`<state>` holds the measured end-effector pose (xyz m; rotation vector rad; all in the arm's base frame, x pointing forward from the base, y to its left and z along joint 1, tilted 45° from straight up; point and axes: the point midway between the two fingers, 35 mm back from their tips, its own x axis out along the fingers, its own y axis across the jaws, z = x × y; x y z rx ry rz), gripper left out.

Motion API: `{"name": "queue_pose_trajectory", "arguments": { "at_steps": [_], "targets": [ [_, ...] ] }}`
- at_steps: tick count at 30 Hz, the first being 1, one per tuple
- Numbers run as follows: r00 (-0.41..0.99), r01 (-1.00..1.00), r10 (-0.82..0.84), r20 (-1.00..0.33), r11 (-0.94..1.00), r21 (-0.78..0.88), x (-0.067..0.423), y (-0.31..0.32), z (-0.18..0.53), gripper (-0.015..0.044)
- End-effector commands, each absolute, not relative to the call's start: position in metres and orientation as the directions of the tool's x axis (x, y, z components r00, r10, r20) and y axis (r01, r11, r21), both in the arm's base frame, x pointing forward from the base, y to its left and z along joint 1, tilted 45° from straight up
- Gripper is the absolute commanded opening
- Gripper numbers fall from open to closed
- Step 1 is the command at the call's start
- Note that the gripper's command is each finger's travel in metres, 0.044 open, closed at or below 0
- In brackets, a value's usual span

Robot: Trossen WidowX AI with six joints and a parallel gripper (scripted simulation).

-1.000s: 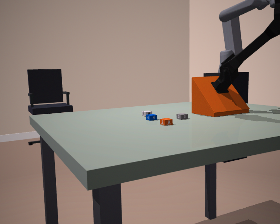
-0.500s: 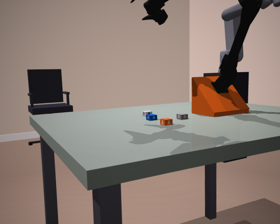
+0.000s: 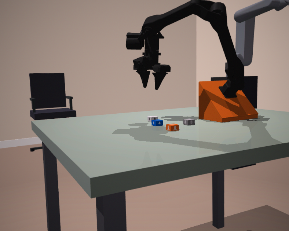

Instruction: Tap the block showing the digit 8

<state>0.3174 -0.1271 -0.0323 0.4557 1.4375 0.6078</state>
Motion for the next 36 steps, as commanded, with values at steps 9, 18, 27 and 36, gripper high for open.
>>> {"name": "queue_pose_trajectory", "arguments": {
  "at_steps": [9,18,27,36],
  "targets": [
    [0.011,0.01,0.701,-0.713,0.713,0.701,0.318,-0.112,-0.034,0.04],
    [0.011,0.01,0.701,-0.713,0.713,0.701,0.318,-0.112,-0.034,0.04],
    [0.012,0.01,0.701,-0.714,0.713,0.701,0.32,-0.091,-0.057,0.0321],
    [0.012,0.009,0.704,-0.71,0.71,0.704,0.319,-0.054,-0.092,0.0085]
  ]
}}
